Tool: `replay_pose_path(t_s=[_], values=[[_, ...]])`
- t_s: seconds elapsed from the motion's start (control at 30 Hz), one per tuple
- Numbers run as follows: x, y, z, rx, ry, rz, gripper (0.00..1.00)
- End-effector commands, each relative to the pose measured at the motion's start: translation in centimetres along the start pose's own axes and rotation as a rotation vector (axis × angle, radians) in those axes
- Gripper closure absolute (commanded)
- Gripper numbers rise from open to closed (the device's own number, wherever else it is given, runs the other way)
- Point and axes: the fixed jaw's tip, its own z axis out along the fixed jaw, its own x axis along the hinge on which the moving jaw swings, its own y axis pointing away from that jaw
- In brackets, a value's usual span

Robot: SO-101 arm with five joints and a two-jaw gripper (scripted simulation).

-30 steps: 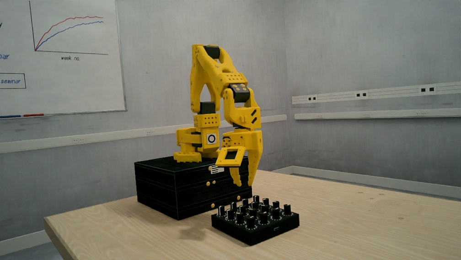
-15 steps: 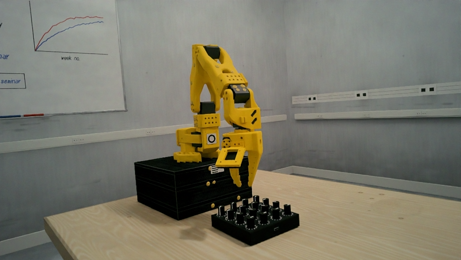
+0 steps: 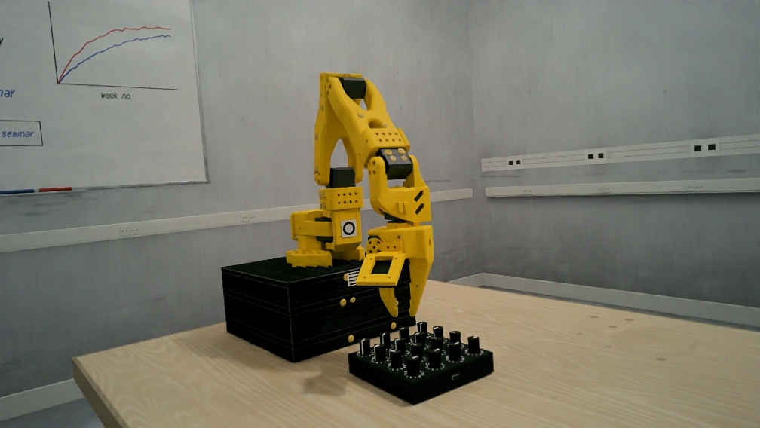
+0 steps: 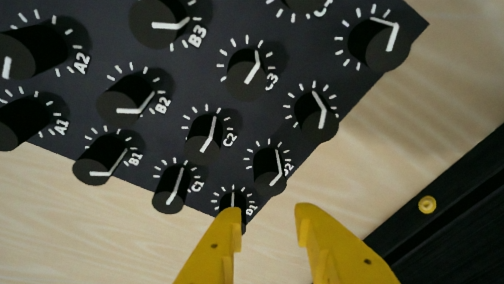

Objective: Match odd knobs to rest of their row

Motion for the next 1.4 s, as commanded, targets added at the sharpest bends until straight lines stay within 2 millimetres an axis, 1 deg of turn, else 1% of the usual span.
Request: replay_pose_path(t_s=[0.0,0.83,1.37], values=[[0.30,-0.17,0.40,0.009,0.008,0.002,0.90],[0.31,-0.18,0.43,0.009,0.008,0.002,0.90],[0.68,-0.43,0.78,0.009,0.008,0.002,0.90]])
